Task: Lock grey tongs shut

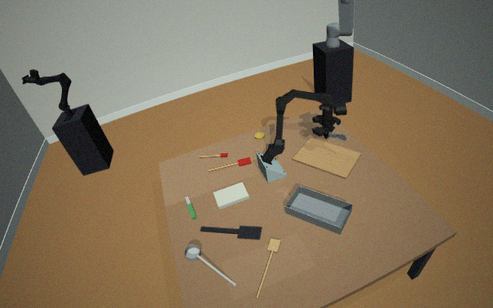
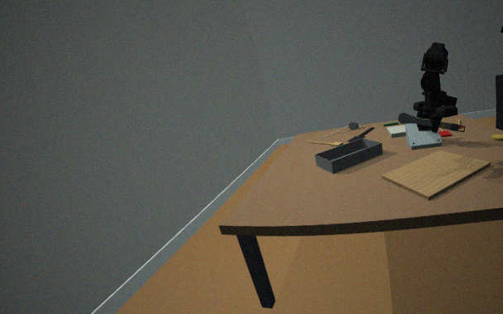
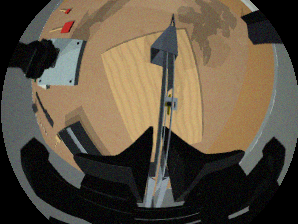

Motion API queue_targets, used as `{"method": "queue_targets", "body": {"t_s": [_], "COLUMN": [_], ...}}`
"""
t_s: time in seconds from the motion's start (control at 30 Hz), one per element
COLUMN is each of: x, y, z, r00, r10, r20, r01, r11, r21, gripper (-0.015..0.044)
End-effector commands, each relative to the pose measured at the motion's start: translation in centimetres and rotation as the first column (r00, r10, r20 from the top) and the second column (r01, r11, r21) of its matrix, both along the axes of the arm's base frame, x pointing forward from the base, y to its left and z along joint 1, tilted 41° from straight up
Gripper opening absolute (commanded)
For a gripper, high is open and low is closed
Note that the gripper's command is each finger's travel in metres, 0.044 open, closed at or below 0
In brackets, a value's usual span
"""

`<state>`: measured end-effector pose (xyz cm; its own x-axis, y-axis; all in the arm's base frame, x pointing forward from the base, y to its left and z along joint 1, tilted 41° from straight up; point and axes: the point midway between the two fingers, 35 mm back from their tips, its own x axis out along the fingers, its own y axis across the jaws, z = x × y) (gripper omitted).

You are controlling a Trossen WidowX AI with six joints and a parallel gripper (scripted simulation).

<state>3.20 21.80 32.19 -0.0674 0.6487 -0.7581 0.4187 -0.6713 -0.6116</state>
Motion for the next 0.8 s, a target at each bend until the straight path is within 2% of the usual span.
{"method": "queue_targets", "body": {"t_s": [0.0, 0.77], "x": [0.0, 0.1], "y": [0.1, 2.0], "z": [0.6, -1.0], "r00": [1.000, 1.000], "r10": [0.024, 0.025], "r20": [0.002, 0.002], "r01": [-0.024, -0.025], "r11": [0.999, 0.999], "r21": [0.030, 0.030], "gripper": [-0.0150, -0.0150]}}
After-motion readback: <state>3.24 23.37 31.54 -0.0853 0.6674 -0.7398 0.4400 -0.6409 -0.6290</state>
